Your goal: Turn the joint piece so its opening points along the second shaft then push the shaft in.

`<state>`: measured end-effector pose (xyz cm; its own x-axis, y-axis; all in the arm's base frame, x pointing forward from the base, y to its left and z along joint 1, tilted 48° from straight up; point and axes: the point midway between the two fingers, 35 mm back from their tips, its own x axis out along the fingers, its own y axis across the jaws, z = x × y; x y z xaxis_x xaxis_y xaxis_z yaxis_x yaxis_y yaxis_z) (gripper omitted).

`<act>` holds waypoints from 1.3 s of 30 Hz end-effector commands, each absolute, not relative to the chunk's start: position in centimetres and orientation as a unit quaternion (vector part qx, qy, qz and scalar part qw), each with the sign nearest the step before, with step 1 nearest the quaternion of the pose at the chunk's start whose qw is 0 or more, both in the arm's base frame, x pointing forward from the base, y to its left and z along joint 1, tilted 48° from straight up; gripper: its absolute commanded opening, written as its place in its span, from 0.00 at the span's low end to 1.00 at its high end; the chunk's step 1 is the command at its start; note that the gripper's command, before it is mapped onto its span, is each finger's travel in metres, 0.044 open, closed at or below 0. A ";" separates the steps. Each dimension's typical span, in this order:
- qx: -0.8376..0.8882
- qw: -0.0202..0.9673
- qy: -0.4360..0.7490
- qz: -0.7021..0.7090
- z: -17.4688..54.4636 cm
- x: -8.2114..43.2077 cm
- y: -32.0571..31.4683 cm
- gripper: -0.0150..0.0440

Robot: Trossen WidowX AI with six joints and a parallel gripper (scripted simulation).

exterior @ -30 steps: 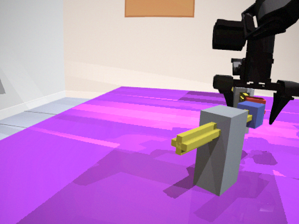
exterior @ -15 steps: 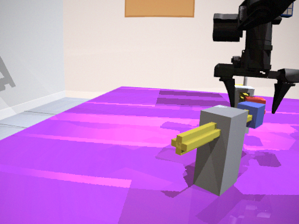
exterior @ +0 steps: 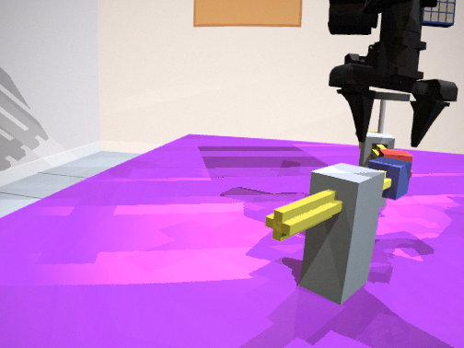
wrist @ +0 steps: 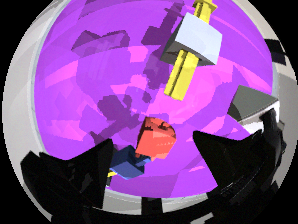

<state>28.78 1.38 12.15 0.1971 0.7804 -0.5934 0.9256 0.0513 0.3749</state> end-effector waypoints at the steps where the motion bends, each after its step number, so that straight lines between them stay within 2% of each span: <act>1: 0.652 0.425 0.624 -0.063 13.4 28.7 0.1 1.00; 22: 0.444 0.645 0.611 0.116 18.8 26.4 -4.7 1.00; 33: 0.448 0.642 0.611 0.115 18.8 26.4 -4.9 1.00; 39: 0.509 0.588 0.624 0.082 17.3 26.7 -5.4 1.00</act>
<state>26.54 -5.06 18.25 0.2215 0.7077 -0.6708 0.4596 0.5310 0.7119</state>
